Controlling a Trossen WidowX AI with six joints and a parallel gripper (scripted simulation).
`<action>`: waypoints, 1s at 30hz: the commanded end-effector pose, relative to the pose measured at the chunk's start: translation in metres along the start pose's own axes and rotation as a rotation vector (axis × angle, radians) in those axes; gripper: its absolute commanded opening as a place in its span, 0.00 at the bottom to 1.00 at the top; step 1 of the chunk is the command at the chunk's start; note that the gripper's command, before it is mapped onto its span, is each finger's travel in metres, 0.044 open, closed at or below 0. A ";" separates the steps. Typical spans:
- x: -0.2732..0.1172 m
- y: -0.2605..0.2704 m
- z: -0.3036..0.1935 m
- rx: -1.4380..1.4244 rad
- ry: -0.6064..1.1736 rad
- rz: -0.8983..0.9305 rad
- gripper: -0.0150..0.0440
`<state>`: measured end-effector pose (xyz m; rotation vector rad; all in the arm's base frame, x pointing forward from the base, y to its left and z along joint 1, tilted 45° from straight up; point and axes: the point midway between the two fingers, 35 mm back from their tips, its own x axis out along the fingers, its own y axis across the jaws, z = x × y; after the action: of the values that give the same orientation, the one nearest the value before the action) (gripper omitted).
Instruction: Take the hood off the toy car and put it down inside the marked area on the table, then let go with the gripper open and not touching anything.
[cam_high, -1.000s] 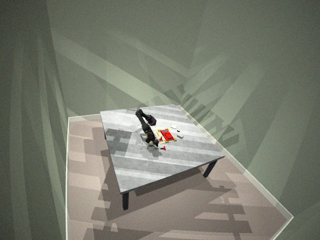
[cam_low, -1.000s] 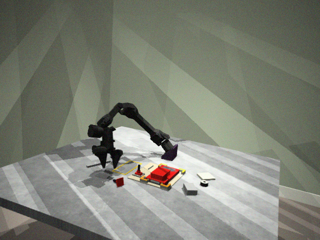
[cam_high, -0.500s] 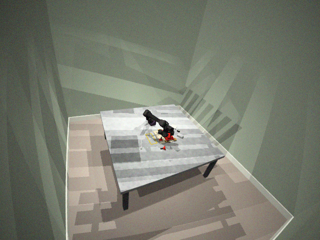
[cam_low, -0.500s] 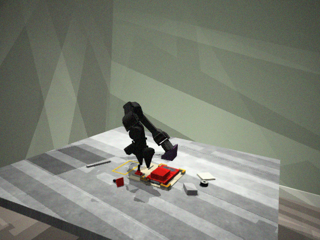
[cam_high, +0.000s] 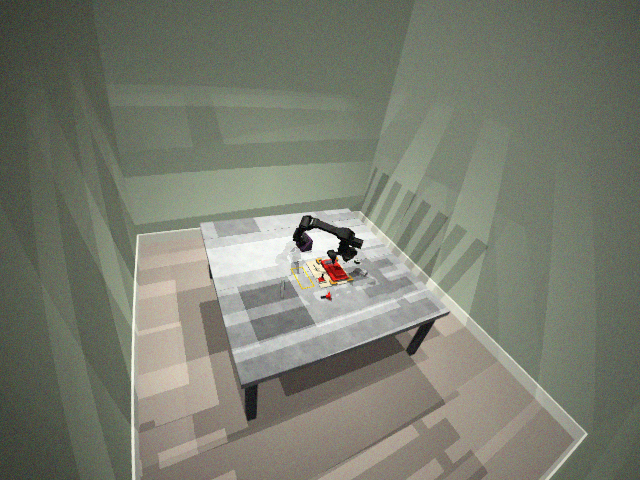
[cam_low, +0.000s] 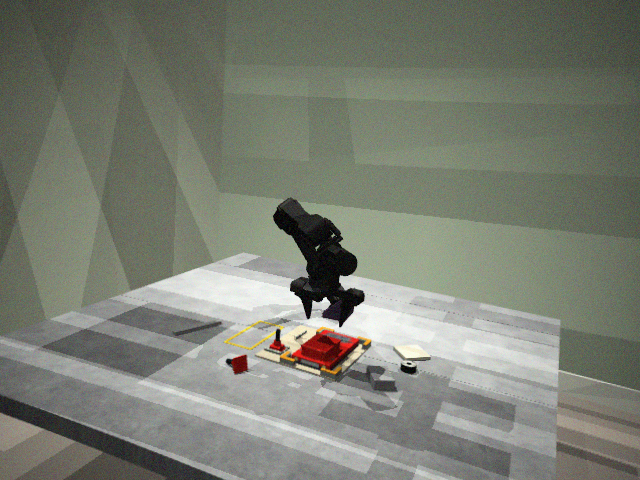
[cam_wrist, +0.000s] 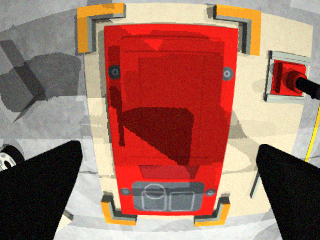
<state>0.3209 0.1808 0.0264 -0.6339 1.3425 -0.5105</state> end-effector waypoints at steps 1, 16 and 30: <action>0.000 -0.001 0.001 -0.015 -0.004 -0.009 1.00; 0.009 0.000 0.002 -0.015 -0.004 -0.008 1.00; 0.019 0.000 0.002 -0.015 -0.005 -0.008 1.00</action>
<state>0.3260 0.1708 0.0153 -0.6460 1.3405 -0.5070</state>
